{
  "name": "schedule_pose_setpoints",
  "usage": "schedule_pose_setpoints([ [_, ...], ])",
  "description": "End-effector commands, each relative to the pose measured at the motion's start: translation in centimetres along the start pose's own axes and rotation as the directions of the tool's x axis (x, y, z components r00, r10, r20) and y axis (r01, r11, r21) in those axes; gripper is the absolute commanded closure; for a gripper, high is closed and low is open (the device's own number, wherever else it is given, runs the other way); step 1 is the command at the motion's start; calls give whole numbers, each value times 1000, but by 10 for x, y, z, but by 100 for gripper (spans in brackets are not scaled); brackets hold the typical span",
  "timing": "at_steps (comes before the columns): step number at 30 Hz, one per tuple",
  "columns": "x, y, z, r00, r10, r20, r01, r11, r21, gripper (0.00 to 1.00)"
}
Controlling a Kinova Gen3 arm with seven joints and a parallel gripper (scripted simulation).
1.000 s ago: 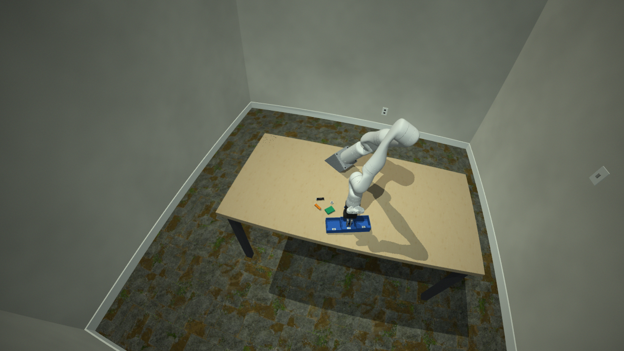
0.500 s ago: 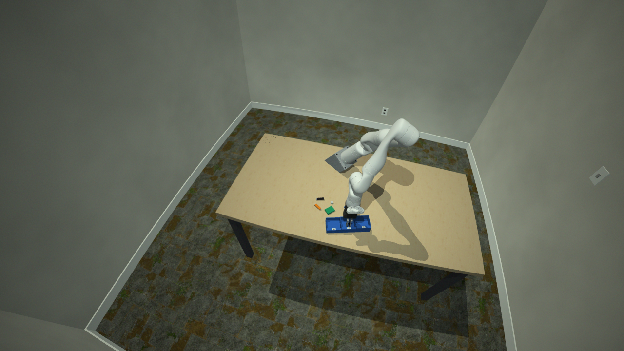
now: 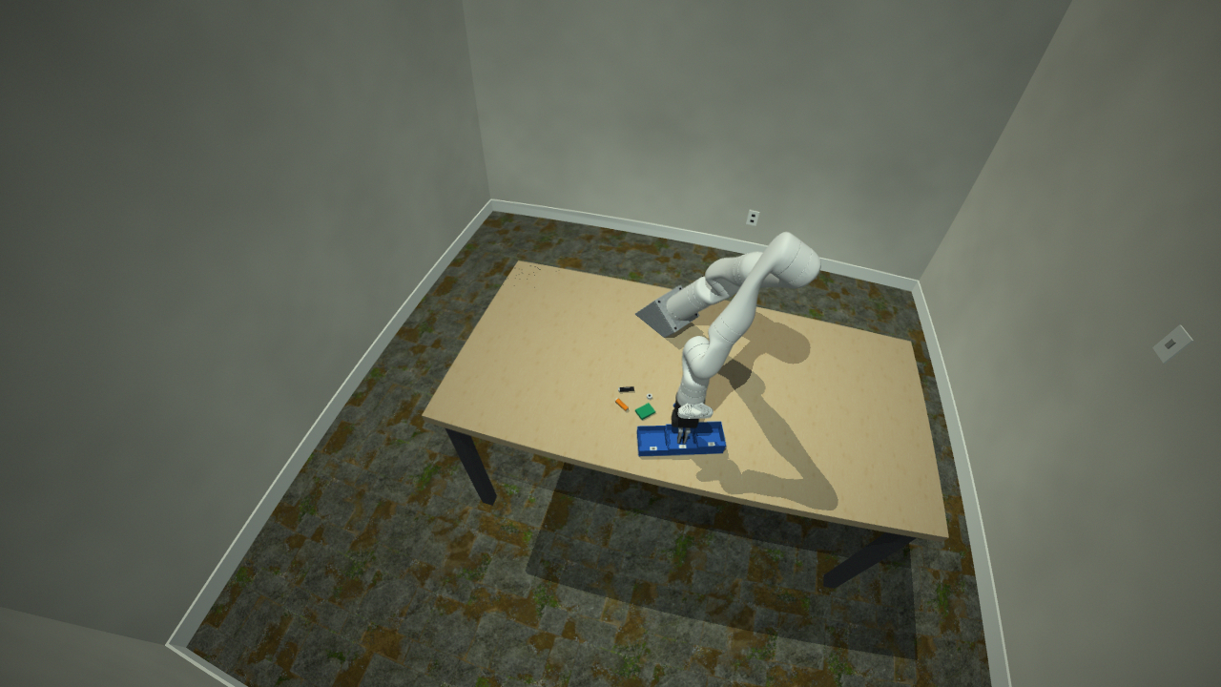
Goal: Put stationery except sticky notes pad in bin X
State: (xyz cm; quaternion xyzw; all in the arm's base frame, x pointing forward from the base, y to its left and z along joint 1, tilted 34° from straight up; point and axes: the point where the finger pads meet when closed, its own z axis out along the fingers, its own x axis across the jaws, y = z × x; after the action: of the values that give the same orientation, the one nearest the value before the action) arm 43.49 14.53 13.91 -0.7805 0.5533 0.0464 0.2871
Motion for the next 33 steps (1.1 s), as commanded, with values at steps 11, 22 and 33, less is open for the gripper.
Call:
schedule_pose_setpoints([
  [11, 0, 0, -2, 1000, 0, -1, 0, 1000, 1, 69],
  [22, 0, 0, -14, 1000, 0, -1, 0, 1000, 1, 69],
  [33, 0, 0, -26, 1000, 0, -1, 0, 1000, 1, 69],
])
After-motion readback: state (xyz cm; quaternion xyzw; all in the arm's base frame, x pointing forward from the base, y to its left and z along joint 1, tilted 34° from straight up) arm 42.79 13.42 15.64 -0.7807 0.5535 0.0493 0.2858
